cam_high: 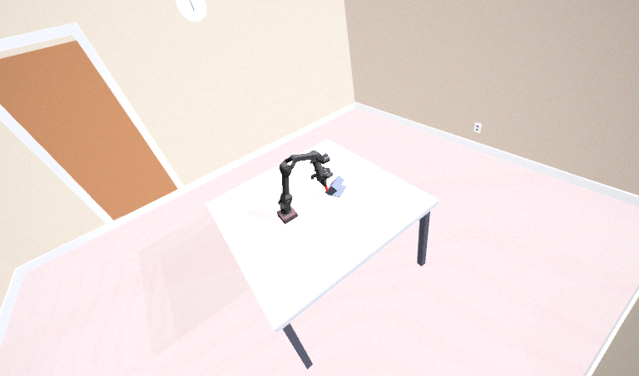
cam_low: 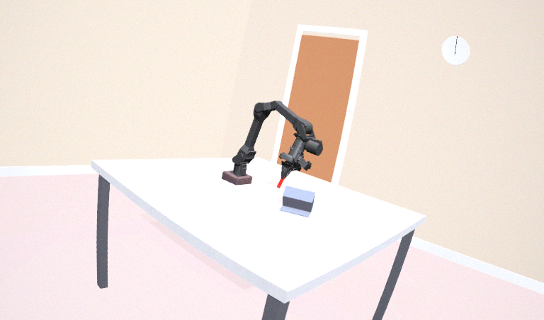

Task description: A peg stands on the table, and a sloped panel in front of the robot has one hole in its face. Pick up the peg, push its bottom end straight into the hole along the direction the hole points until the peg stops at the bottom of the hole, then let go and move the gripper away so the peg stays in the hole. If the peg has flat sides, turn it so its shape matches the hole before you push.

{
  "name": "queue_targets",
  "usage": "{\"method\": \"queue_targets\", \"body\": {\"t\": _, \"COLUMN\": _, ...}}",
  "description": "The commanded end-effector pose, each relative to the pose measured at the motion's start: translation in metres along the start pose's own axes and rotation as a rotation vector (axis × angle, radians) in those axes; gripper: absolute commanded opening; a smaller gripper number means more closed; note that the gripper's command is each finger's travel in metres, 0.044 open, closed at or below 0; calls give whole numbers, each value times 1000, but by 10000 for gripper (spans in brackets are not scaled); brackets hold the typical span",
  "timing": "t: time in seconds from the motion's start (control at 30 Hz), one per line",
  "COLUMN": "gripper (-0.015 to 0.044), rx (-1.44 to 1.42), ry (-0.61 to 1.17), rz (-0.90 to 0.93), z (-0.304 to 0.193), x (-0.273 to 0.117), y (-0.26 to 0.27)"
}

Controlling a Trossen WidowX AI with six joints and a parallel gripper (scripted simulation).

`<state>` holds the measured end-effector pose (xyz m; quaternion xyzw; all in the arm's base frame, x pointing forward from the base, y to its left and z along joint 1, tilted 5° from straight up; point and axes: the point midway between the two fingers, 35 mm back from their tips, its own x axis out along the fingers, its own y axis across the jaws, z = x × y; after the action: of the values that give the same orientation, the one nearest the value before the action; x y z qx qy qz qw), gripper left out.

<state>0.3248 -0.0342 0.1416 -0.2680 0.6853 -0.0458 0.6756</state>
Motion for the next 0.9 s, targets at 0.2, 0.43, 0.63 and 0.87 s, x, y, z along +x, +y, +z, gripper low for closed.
{"method": "queue_targets", "body": {"t": 0.2, "gripper": 0, "rx": -161, "ry": 3, "rz": -50, "z": 7, "x": -5, "y": 8}}
{"method": "queue_targets", "body": {"t": 0.43, "gripper": 0, "rx": -264, "ry": 4, "rz": -80, "z": 11, "x": -8, "y": 13}}
{"method": "queue_targets", "body": {"t": 0.63, "gripper": 0, "rx": -351, "ry": 6, "rz": -106, "z": 15, "x": -11, "y": 18}}
{"method": "queue_targets", "body": {"t": 0.87, "gripper": 0, "rx": -453, "ry": 9, "rz": -138, "z": 19, "x": -15, "y": 24}}
